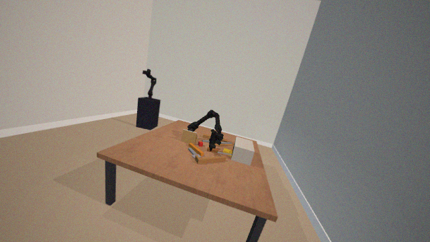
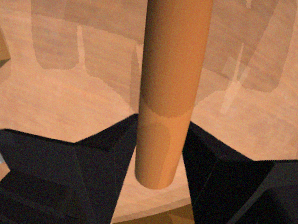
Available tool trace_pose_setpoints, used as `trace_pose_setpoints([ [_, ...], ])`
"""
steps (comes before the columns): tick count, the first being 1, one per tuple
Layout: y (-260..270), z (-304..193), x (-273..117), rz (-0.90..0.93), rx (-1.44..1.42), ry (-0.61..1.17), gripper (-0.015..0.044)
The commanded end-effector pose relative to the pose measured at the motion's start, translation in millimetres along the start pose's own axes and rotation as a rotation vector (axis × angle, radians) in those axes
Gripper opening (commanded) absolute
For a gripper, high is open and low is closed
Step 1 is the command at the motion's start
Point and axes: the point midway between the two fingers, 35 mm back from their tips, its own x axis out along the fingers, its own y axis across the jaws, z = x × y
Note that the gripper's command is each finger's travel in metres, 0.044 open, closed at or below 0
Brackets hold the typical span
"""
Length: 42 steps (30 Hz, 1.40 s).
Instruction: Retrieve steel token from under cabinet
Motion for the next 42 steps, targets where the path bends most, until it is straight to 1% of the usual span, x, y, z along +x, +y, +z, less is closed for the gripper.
trace_pose_setpoints([
  [1,0,-8,1,0.004,0.002,0.001,0.0],
  [37,-4,-67,1,0.003,0.004,0.003,0.0],
  [41,-5,-64,0,0.0,0.005,0.001,0.0],
  [42,-5,-64,0,0.0,0.005,0.001,0.0026],
])
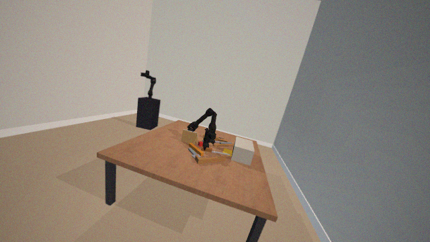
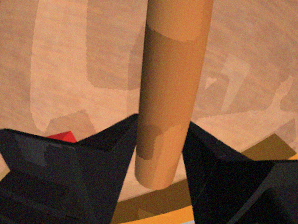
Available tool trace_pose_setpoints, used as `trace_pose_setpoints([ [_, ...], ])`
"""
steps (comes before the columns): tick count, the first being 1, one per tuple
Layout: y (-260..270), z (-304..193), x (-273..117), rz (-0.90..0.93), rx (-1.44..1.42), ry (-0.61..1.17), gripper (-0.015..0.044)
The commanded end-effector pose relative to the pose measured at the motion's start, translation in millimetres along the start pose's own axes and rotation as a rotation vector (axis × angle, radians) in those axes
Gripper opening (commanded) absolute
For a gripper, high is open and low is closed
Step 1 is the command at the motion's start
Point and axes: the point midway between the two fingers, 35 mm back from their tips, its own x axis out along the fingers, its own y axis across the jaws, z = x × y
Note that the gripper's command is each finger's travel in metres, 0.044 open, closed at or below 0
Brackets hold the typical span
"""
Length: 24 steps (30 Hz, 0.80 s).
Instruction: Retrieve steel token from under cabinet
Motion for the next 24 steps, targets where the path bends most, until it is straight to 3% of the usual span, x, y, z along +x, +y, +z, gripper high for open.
trace_pose_setpoints([
  [1,0.0,0.0,-0.1,0.0,0.0,0.0,0.0053],
  [6,0.0,0.0,-0.1,0.0,0.0,0.0,0.0184],
  [10,0.1,-0.1,0.0,0.0,0.0,0.0,0.02],
  [13,0.1,-0.1,0.0,0.0,0.0,0.0,0.027],
  [24,0.5,-0.8,-1.4,0.003,0.004,0.001,0.027],
])
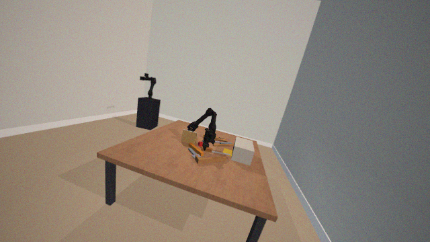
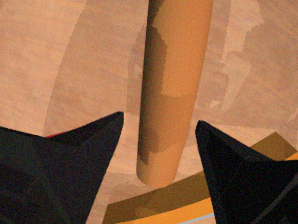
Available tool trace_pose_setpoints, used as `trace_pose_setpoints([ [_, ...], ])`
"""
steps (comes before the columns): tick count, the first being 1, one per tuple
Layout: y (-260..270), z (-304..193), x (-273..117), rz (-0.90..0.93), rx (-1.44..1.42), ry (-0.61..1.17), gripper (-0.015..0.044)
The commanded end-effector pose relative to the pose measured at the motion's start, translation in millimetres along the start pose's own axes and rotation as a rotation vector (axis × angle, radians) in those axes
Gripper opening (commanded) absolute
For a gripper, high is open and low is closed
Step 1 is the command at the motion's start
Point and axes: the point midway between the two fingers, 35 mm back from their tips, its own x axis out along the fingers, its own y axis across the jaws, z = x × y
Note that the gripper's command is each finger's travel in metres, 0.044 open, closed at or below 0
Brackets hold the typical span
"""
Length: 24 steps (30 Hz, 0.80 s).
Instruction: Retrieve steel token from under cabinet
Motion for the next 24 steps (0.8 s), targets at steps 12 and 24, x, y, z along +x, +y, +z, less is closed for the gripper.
trace_pose_setpoints([
  [12,-0.5,-0.4,0.8,-0.001,-0.001,-0.001,0.0118],
  [24,-0.5,0.1,0.8,-0.001,-0.001,0.0,0.0],
])
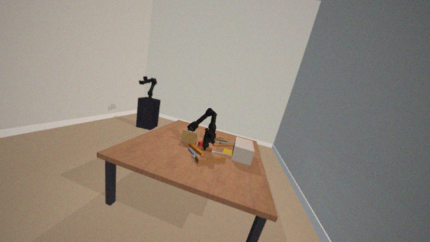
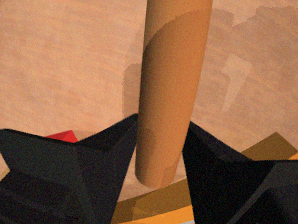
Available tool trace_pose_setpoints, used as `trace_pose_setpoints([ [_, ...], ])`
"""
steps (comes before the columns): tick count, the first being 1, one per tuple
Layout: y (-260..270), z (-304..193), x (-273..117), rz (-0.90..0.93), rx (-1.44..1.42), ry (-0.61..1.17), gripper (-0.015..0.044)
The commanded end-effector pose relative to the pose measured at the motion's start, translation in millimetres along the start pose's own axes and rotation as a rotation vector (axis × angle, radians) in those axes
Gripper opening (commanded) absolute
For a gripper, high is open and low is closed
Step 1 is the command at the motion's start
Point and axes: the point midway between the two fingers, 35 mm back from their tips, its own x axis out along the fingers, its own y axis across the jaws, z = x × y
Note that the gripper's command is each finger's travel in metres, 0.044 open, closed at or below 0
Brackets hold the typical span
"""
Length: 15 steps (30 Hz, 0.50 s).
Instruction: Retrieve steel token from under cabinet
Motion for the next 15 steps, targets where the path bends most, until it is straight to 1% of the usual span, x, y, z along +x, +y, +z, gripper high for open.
trace_pose_setpoints([
  [1,0,2,0,-0.001,-0.001,-0.001,0.0],
  [15,0,24,0,-0.001,-0.002,-0.001,0.0],
])
